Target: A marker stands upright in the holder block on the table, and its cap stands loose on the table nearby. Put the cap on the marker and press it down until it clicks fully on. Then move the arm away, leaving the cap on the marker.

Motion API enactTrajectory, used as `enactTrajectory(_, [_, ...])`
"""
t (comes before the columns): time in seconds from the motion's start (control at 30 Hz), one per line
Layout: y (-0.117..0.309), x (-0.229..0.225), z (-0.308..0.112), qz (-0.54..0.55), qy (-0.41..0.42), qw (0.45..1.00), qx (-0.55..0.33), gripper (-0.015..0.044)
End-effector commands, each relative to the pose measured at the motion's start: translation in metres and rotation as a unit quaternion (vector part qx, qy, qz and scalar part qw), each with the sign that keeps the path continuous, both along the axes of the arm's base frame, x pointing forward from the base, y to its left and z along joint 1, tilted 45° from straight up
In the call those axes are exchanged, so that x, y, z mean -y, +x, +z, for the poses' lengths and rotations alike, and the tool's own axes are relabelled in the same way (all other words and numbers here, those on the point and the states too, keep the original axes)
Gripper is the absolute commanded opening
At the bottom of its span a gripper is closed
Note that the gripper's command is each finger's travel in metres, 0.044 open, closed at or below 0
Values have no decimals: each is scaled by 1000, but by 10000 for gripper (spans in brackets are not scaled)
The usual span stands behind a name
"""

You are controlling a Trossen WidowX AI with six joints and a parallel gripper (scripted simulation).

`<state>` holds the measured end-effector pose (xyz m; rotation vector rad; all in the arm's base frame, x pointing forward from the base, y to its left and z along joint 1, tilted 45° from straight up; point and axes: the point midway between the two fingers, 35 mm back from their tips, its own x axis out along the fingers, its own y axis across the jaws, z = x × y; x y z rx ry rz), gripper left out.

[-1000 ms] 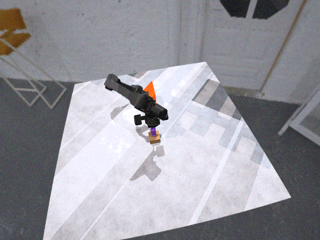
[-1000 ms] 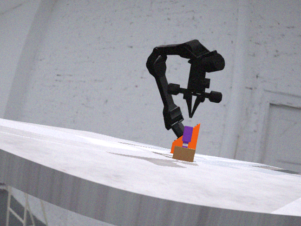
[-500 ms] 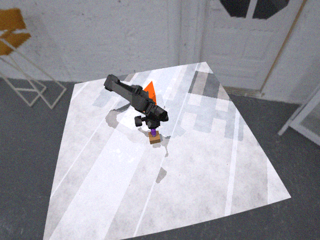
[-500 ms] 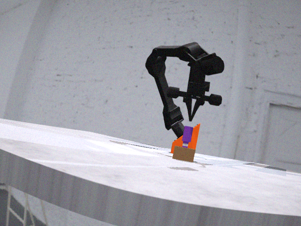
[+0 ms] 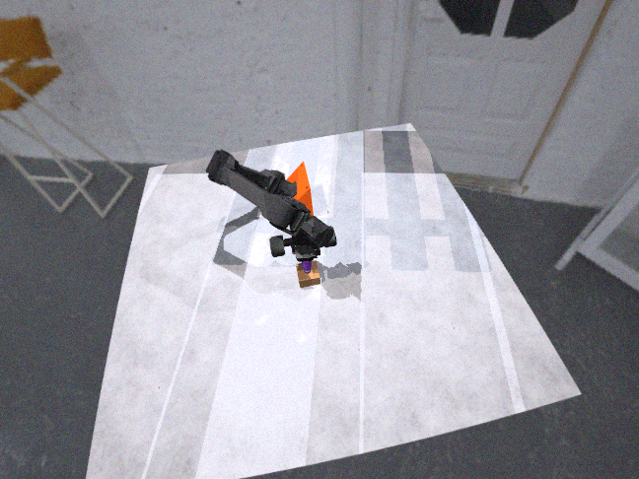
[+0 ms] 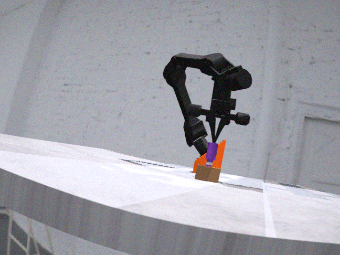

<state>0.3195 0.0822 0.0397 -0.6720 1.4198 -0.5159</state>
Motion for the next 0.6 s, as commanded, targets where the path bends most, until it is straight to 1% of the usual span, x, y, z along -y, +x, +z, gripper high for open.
enactTrajectory(0.0, [0,6,-5,1,-4,1000,-1,0])
enactTrajectory(0.37, [2,1,-2,4,1,1000,2,0])
enactTrajectory(0.43, [2,-12,9,12,0,1000,-5,0])
enactTrajectory(0.57, [-4,-48,45,39,-7,999,-25,0])
